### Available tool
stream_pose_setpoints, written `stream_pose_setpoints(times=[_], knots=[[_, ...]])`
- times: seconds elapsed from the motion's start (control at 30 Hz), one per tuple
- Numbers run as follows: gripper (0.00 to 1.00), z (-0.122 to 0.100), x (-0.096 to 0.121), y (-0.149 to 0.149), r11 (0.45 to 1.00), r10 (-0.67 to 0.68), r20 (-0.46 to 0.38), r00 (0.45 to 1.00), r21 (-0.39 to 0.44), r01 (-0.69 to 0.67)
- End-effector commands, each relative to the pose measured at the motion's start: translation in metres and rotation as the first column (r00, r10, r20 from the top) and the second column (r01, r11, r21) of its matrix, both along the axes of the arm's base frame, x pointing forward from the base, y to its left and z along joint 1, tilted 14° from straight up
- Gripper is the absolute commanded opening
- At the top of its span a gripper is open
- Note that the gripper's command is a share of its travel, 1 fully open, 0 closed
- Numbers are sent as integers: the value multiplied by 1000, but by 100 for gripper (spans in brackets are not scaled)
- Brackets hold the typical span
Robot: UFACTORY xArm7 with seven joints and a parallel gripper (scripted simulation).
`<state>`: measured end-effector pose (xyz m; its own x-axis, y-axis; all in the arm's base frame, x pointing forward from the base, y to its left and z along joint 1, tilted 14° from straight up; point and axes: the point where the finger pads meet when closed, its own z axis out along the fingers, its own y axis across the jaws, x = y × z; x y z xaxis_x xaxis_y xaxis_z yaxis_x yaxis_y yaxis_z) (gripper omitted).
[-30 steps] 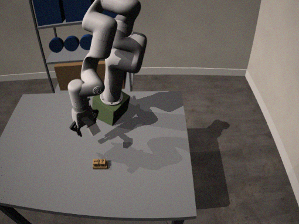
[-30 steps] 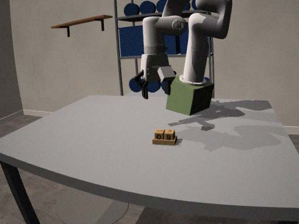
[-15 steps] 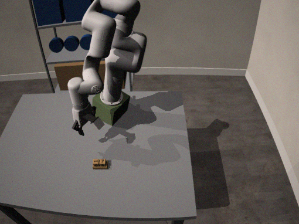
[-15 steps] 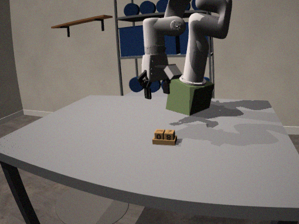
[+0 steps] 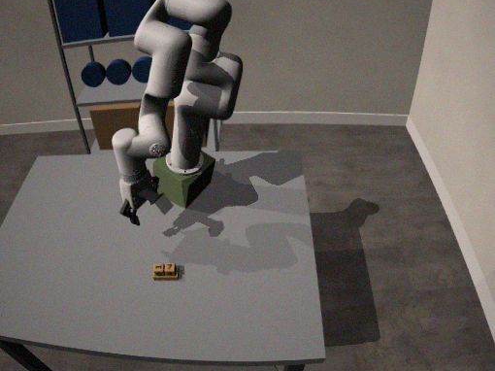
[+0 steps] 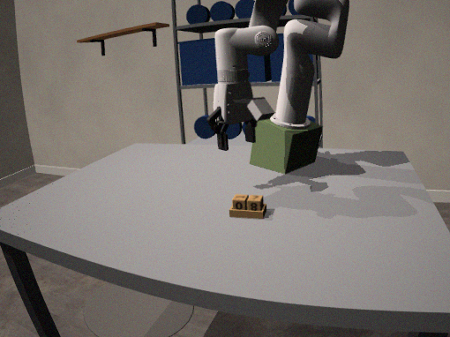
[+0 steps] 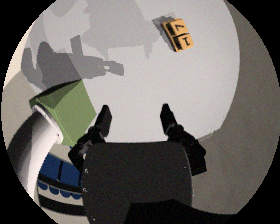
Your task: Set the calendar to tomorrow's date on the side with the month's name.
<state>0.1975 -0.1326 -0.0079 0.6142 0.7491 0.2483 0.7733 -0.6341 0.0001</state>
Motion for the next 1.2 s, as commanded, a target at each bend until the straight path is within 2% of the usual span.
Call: stream_pose_setpoints(times=[0.0,0.27,0.67,1.17], knots=[[100,-5,2,0,1000,-1,4,1000,-1,1],[100,-15,3,2,1000,-1,4,1000,-1,1],[100,-45,9,8,1000,-1,4,1000,-1,1],[100,-57,11,10,1000,-1,4,1000,-1,1]])
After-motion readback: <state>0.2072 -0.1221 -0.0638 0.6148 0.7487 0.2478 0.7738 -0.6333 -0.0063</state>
